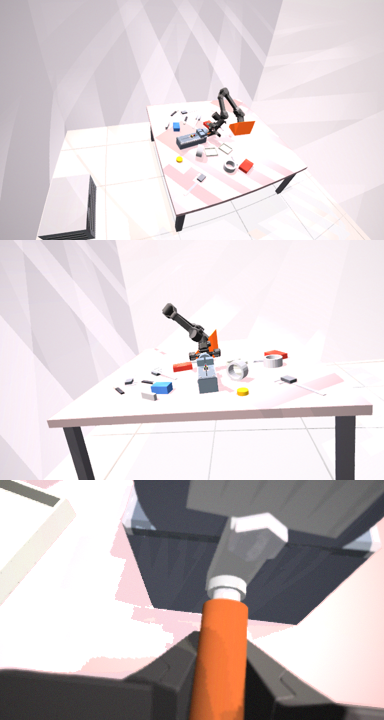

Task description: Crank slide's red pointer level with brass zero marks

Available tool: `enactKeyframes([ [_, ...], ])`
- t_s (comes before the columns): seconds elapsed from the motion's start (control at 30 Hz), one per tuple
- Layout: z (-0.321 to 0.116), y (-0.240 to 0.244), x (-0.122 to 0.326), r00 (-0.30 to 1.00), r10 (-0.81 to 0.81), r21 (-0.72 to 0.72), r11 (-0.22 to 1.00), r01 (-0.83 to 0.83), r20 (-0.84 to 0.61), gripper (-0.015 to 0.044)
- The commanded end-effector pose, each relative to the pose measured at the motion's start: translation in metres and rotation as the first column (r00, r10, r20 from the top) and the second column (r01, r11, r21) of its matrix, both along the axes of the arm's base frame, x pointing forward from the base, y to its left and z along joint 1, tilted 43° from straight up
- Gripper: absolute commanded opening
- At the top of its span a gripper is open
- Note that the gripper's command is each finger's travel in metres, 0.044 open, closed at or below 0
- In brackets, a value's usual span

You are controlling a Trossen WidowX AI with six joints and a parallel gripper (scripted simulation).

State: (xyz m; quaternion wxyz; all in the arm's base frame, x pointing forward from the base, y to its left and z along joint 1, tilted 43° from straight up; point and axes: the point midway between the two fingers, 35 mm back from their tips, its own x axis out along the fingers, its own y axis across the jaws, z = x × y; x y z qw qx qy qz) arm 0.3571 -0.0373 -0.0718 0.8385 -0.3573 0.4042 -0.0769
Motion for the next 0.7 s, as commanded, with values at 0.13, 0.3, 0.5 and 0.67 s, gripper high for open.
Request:
enactKeyframes([
  [0.13,0.0058,-0.0081,0.0014,1.0,-0.023,-0.008,1.0,0.023,0.014,0.0],
  [0.3,0.0067,-0.0088,0.0015,1.0,-0.023,-0.009,1.0,0.023,0.014,0.0],
  [0.5,0.0078,-0.0096,0.0016,1.0,-0.023,-0.009,1.0,0.023,0.014,0.0],
  [0.67,0.0088,-0.0102,0.0017,1.0,-0.023,-0.009,1.0,0.023,0.014,0.0],
])
